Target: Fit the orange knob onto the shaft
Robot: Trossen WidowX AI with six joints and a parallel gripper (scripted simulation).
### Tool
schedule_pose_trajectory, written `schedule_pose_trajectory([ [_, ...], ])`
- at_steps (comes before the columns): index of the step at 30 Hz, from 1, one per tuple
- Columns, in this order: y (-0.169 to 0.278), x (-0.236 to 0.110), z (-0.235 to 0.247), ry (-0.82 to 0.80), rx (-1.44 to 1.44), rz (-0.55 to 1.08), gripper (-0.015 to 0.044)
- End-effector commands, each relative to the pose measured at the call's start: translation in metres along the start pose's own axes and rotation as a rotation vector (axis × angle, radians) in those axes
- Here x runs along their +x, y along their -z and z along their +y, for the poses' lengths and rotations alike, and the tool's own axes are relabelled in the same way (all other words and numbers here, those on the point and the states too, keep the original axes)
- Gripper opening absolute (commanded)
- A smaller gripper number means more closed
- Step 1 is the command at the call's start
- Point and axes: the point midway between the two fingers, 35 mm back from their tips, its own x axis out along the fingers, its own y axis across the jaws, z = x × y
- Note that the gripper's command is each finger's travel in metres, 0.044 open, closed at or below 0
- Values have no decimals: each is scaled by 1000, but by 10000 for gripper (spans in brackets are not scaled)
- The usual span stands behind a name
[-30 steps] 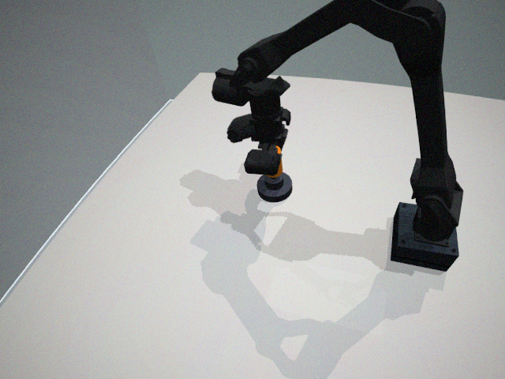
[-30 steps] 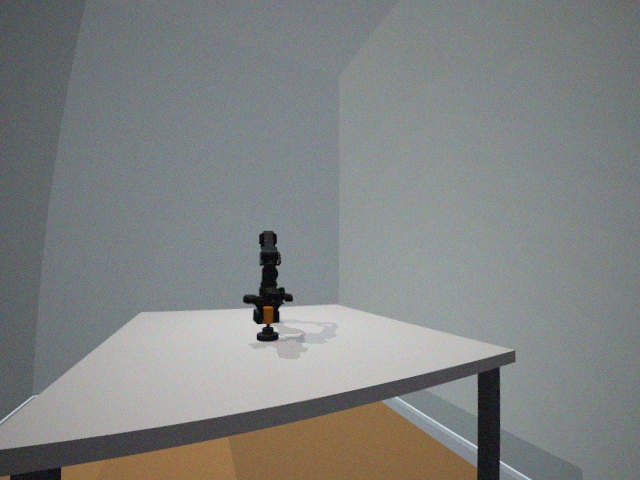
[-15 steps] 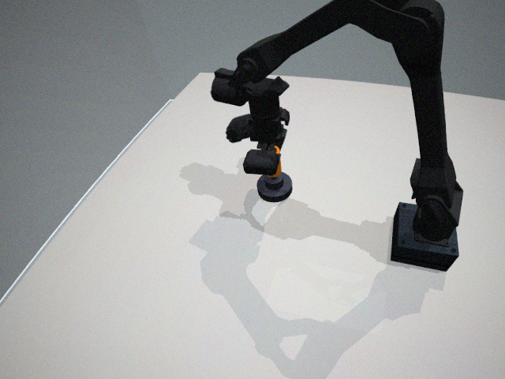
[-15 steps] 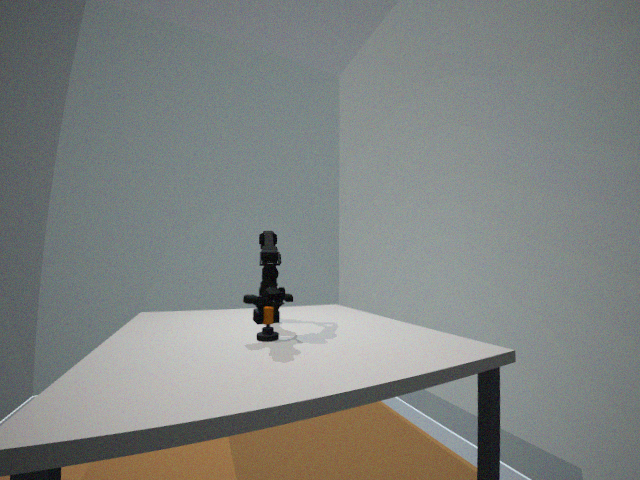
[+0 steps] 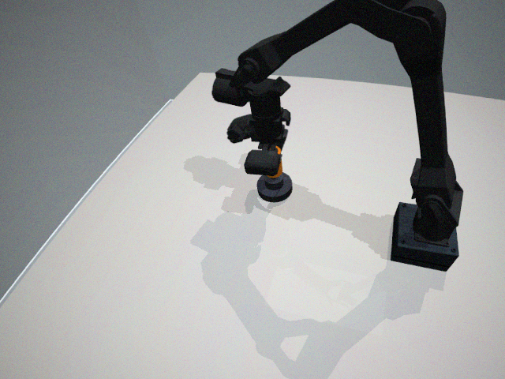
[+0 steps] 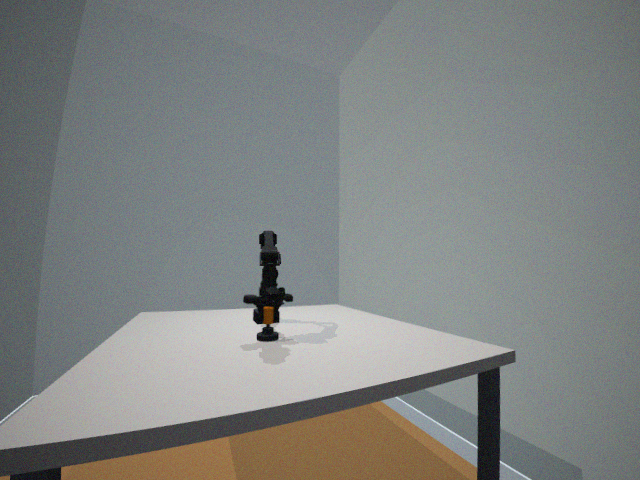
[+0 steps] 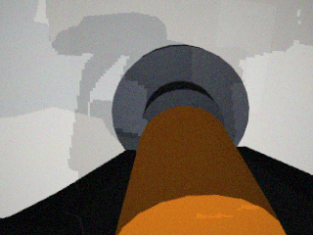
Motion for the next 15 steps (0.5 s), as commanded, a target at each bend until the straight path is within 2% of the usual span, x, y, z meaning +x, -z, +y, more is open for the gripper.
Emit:
schedule_pose_trajectory([
  [1, 0, -4, 0, -2, -24, -4, 0],
  [6, 0, -6, 0, -1, -197, -4, 0],
  [15, -4, -5, -1, -1, -208, -5, 0],
])
